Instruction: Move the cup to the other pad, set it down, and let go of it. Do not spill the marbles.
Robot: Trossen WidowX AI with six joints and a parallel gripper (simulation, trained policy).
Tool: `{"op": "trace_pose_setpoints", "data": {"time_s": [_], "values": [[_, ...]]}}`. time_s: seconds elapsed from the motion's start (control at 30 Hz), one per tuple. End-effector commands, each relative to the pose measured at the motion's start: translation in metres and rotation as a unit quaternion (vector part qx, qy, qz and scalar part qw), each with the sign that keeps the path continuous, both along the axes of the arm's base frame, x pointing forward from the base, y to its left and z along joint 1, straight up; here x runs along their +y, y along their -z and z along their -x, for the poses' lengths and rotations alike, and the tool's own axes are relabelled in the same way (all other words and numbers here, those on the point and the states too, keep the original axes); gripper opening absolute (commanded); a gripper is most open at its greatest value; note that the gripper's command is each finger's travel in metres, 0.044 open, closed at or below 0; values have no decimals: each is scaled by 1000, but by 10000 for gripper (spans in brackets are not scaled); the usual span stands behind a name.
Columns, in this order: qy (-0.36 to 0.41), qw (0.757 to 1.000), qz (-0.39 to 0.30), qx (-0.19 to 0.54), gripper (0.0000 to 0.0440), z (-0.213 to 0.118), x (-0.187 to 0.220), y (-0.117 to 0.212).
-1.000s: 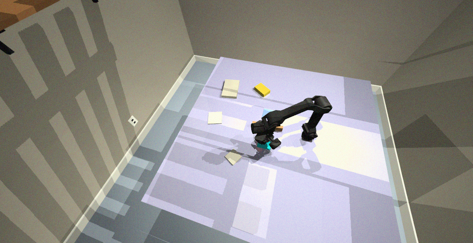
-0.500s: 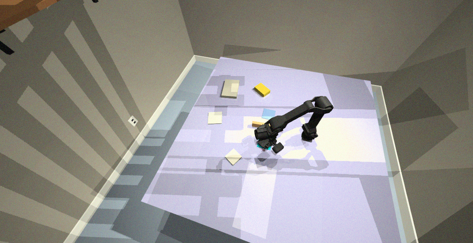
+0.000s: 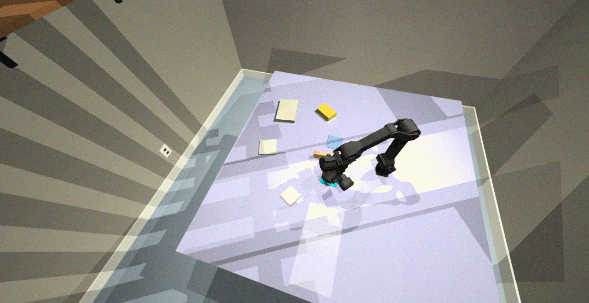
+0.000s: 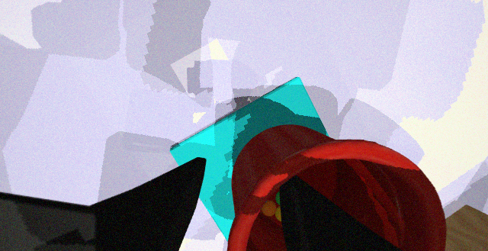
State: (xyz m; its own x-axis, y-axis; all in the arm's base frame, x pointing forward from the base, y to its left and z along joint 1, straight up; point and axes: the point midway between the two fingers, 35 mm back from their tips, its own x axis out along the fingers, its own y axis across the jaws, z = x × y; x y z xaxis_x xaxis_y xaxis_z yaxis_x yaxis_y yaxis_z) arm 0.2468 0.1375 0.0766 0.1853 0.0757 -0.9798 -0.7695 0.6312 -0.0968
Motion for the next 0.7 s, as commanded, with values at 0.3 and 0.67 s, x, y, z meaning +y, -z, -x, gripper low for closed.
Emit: {"op": "trace_pose_setpoints", "data": {"time_s": [0.3,0.67], "values": [[5,999,-38,-21,253,8,0,-21],[8,996,-66,-58,337,6,0,-51]]}}
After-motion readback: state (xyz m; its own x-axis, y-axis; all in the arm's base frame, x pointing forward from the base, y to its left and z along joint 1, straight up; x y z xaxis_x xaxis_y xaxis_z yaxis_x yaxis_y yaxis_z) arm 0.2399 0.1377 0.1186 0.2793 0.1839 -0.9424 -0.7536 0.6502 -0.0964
